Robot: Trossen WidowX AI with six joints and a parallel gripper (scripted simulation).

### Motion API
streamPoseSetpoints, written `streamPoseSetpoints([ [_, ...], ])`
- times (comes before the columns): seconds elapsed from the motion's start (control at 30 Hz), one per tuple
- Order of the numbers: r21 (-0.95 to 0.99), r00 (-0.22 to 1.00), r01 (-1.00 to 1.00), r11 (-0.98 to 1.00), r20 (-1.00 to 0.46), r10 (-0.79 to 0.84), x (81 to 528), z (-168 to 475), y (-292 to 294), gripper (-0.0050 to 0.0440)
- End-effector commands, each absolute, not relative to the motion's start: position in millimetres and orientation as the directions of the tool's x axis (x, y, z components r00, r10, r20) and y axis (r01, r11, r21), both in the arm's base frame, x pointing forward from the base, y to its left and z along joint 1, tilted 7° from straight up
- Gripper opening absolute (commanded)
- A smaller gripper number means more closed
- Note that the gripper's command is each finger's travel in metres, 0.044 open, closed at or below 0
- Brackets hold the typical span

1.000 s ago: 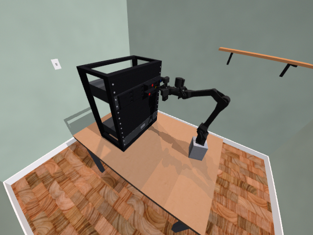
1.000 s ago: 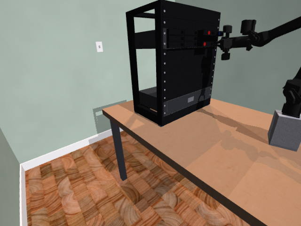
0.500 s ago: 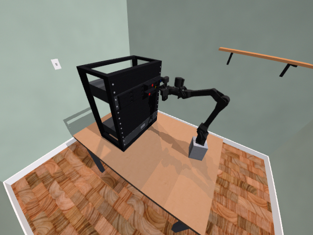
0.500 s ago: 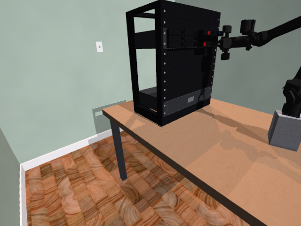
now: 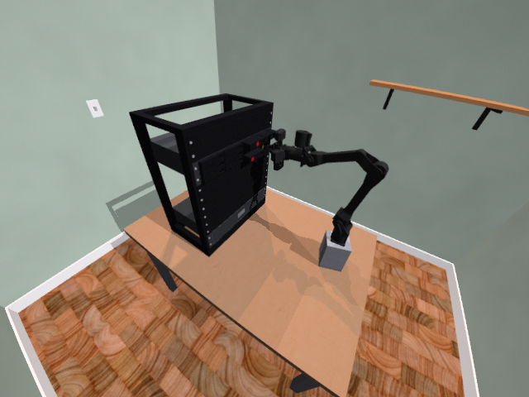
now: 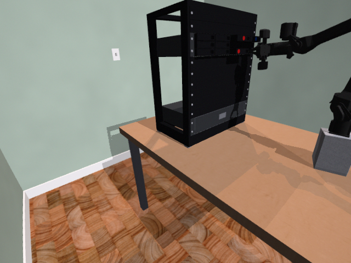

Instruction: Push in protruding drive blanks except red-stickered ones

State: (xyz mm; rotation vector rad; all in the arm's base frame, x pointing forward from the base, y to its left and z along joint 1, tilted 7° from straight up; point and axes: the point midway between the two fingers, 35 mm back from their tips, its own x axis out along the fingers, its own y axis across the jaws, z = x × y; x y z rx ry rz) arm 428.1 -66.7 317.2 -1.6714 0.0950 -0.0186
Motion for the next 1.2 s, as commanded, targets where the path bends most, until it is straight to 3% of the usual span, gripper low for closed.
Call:
streamPoseSetpoints([
  [0.0,-0.993,0.996,0.028,-0.114,0.037,-0.075,430.0,349.8,-66.3,0.0000],
  [0.63,-0.993,0.996,0.028,-0.114,0.037,-0.075,421.4,349.8,-65.7,0.0000],
  [1.17,-0.993,0.996,0.028,-0.114,0.037,-0.075,354.9,349.8,-60.6,0.0000],
])
